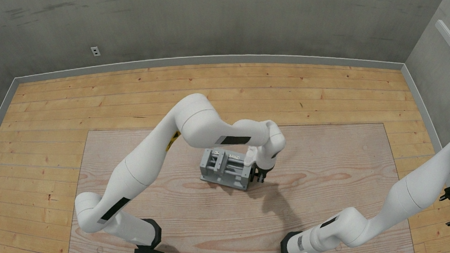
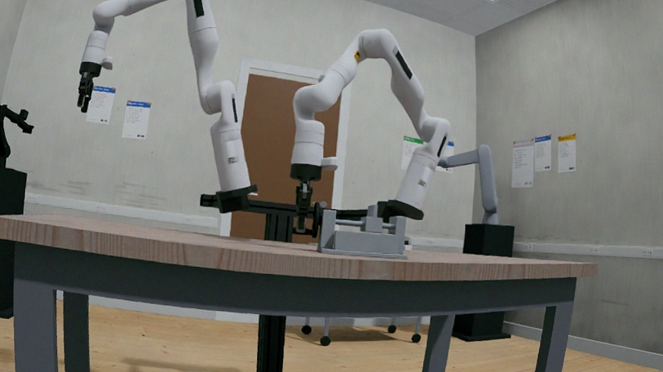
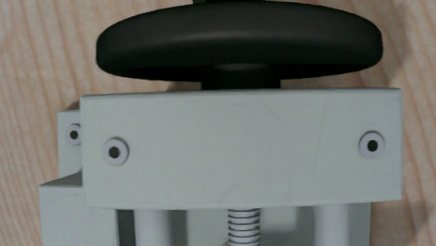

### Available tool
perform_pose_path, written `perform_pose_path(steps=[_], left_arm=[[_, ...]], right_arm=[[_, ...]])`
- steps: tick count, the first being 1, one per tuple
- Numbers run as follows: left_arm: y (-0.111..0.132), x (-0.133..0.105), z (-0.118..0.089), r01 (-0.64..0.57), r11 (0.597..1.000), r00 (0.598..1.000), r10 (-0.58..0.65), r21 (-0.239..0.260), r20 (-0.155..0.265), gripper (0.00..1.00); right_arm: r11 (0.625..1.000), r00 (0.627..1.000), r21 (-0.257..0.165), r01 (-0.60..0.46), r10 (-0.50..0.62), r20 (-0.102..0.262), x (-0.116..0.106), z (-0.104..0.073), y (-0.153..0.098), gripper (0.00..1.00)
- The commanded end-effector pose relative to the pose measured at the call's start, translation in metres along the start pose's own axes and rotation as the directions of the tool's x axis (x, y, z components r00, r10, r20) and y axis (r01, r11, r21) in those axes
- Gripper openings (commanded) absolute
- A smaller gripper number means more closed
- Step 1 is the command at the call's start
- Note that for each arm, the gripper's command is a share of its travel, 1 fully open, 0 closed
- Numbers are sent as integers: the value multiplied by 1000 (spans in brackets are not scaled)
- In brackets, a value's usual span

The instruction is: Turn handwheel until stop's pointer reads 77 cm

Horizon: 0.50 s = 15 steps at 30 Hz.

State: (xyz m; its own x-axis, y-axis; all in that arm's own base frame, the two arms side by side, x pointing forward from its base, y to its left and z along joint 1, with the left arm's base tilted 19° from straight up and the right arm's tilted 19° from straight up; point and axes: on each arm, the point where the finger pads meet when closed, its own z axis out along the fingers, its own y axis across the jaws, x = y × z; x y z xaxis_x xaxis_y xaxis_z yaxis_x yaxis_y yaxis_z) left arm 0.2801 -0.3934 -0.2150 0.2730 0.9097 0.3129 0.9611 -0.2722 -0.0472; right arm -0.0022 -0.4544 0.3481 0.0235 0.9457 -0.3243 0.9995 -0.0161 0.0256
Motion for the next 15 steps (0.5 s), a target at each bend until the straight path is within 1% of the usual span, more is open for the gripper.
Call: perform_pose_path(steps=[1, 2, 4, 9, 15], left_arm=[[-6, -1, -3, 6, 1000, 1000, -6, 1, 1, 160], [-10, 2, -4, 6, 1000, 1000, -6, 8, -8, 160], [-12, -1, -5, 6, 1000, 1000, -6, 3, 0, 160], [-21, 0, -10, 6, 1000, 1000, -6, 5, -3, 160], [-31, 2, -23, 6, 1000, 1000, -6, 8, -8, 160]], right_arm=[[1000, 1000, 4, 13, -12, -5, 1, -1, -1, 1000], [1000, 1000, 4, 13, -12, -5, 1, -1, -1, 1000], [1000, 1000, 4, 13, -12, -5, 1, -1, -1, 1000], [1000, 1000, 4, 13, -12, -5, 1, -1, -1, 1000], [1000, 1000, 4, 13, -12, -5, 1, -1, -1, 1000]])
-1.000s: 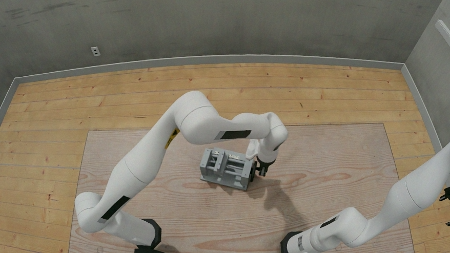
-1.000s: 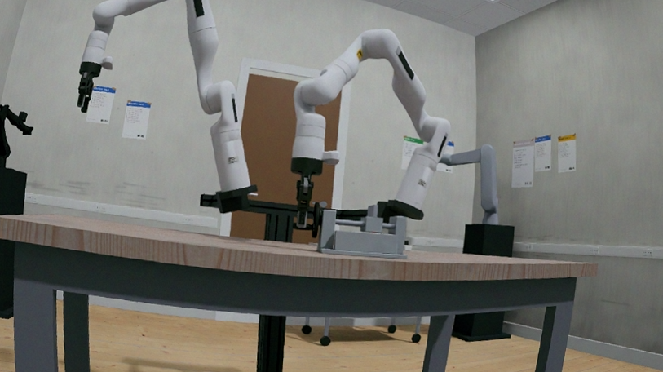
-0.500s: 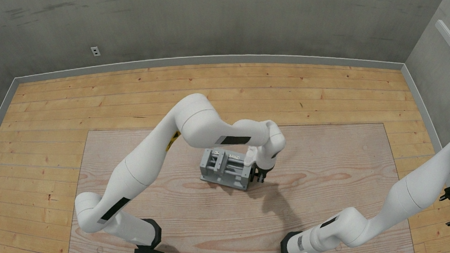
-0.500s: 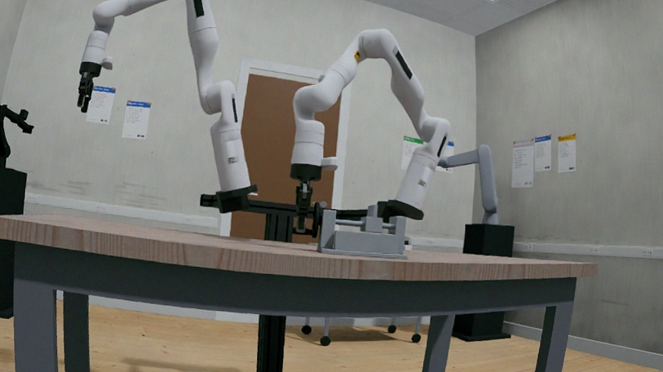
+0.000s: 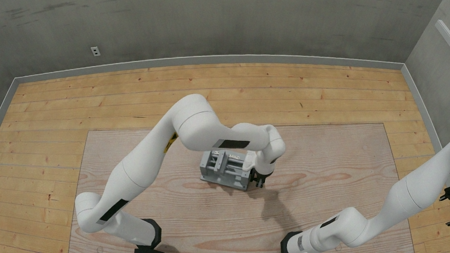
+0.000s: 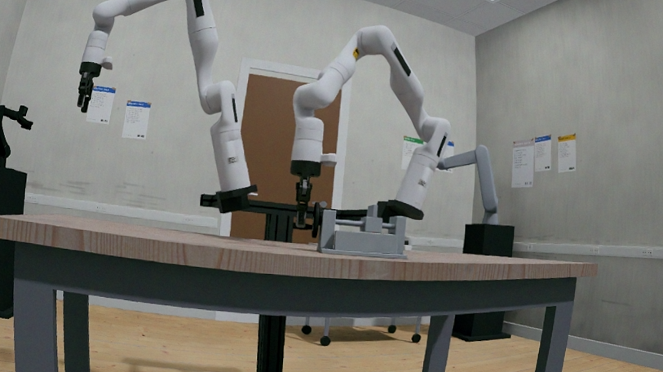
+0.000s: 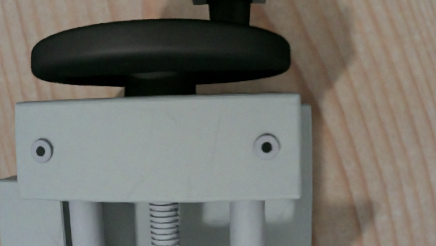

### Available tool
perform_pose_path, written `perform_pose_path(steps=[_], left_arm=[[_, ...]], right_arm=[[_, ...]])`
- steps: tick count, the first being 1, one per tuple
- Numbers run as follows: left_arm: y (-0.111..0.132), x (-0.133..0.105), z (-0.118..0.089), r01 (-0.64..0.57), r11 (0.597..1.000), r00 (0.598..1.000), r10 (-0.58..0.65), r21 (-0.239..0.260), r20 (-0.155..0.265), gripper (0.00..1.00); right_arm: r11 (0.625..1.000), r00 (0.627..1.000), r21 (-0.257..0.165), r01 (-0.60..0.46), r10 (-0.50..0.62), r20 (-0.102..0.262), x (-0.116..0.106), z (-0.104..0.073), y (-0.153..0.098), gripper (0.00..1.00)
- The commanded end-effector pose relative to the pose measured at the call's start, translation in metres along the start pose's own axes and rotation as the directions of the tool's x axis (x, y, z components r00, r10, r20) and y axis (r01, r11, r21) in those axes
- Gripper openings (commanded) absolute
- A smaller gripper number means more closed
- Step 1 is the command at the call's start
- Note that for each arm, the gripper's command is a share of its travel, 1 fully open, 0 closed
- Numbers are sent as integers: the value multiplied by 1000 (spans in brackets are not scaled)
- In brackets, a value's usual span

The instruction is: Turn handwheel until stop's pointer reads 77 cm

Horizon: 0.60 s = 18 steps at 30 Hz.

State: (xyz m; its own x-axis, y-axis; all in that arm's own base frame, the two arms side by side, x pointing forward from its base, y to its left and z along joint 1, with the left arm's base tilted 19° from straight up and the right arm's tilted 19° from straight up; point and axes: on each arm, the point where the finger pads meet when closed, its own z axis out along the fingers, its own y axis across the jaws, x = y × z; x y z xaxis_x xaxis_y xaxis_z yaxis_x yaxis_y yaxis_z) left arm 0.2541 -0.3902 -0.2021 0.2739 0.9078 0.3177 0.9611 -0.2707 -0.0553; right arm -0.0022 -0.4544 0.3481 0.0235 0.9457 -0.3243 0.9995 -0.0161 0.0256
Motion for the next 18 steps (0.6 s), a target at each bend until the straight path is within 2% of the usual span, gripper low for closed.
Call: perform_pose_path(steps=[1, 8, 18], left_arm=[[-6, 2, -13, 7, 1000, 1000, -7, 0, -3, 160], [-6, 2, -26, 7, 1000, 1000, -7, 0, -3, 160], [5, 0, -44, 8, 1000, 1000, -8, -5, 2, 160]], right_arm=[[1000, 1000, 4, 13, -12, -5, 1, -1, -1, 1000], [1000, 1000, 4, 13, -12, -5, 1, -1, -1, 1000], [1000, 1000, 4, 13, -12, -5, 1, -1, -1, 1000]])
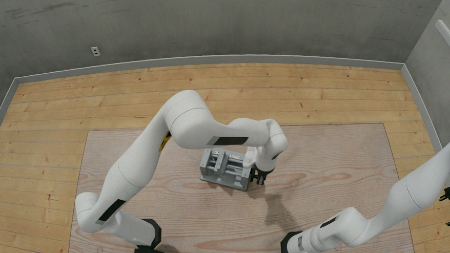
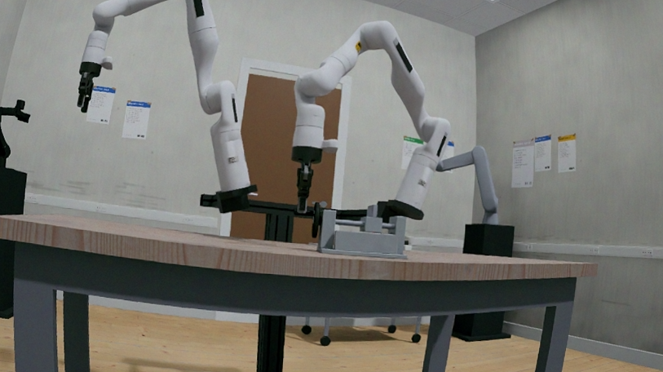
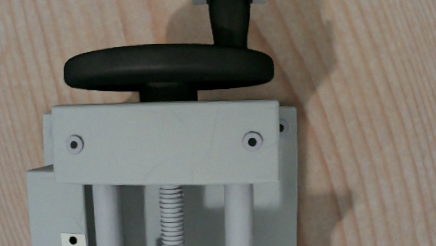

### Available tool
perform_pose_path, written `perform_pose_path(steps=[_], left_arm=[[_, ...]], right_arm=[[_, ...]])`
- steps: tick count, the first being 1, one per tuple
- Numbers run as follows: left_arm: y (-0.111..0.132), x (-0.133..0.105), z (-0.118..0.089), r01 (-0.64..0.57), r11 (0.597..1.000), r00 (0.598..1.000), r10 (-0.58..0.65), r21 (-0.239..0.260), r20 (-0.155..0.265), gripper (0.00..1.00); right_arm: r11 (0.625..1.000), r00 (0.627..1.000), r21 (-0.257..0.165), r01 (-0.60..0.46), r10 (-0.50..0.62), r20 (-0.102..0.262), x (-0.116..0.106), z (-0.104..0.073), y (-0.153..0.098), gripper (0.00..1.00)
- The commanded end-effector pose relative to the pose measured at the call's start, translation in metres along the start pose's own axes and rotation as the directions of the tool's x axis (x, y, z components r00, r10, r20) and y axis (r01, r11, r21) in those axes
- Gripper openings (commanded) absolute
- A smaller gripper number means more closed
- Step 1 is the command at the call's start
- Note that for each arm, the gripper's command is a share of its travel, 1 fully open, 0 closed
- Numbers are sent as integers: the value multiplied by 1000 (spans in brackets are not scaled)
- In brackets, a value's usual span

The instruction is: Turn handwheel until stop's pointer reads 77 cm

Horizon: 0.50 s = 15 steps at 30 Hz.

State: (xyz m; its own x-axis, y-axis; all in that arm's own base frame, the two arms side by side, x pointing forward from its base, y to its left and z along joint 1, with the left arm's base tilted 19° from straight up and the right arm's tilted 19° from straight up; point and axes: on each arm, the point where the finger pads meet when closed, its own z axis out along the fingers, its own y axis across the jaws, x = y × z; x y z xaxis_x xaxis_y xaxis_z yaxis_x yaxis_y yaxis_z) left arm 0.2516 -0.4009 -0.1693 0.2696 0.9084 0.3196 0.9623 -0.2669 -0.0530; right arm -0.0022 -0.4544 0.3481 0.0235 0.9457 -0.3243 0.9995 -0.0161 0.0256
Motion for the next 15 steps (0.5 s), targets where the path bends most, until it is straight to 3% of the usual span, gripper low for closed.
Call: perform_pose_path(steps=[1, 15], left_arm=[[6, 0, -9, 4, 1000, 1000, -4, -4, 3, 160], [23, 0, -17, 4, 1000, 1000, -4, -2, 2, 160]], right_arm=[[1000, 1000, 4, 13, -12, -5, 1, -1, -1, 1000], [1000, 1000, 4, 13, -12, -5, 1, -1, -1, 1000]])
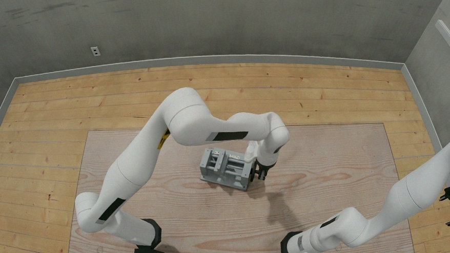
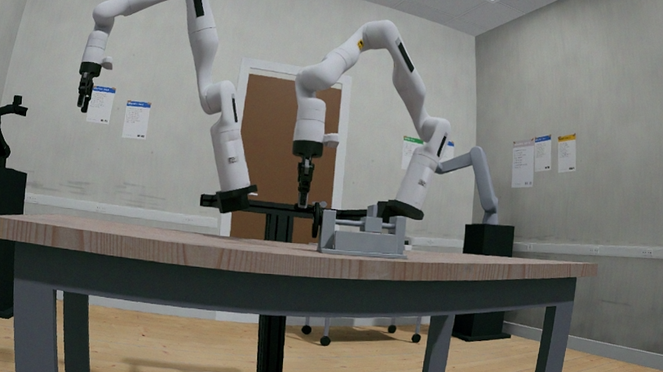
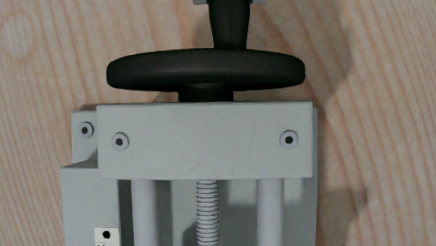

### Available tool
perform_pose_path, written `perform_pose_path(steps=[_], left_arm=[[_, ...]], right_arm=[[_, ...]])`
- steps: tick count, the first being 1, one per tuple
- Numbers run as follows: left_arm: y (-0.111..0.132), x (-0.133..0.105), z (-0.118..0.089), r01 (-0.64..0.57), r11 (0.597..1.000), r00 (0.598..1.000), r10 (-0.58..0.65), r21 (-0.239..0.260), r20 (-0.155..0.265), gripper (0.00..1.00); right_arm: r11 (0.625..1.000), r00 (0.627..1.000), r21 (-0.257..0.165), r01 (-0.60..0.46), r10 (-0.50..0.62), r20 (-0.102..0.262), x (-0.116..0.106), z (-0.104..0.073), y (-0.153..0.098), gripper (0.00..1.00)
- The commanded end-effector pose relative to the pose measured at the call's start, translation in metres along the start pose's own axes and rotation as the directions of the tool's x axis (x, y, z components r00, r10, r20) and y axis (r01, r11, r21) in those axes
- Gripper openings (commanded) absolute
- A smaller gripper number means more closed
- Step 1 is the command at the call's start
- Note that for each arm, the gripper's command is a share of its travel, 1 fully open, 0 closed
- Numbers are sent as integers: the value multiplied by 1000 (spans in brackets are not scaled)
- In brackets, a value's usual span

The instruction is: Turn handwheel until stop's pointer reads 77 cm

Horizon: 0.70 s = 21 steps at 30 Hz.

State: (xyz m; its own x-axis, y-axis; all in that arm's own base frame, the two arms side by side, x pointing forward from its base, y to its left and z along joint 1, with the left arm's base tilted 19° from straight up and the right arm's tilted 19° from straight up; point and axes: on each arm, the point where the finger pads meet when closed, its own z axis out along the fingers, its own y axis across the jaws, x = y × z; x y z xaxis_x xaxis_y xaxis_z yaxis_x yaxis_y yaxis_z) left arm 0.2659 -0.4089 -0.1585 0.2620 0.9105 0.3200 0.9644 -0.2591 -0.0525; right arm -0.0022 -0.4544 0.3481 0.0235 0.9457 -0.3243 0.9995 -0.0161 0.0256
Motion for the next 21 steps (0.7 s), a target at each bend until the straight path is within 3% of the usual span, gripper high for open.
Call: perform_pose_path(steps=[1, 21], left_arm=[[9, 0, -4, -4, 1000, 1000, 4, -4, 1, 160], [27, 0, 1, -4, 1000, 1000, 4, -2, -1, 160]], right_arm=[[1000, 1000, 4, 13, -12, -5, 1, -1, -1, 1000], [1000, 1000, 4, 13, -12, -5, 1, -1, -1, 1000]])
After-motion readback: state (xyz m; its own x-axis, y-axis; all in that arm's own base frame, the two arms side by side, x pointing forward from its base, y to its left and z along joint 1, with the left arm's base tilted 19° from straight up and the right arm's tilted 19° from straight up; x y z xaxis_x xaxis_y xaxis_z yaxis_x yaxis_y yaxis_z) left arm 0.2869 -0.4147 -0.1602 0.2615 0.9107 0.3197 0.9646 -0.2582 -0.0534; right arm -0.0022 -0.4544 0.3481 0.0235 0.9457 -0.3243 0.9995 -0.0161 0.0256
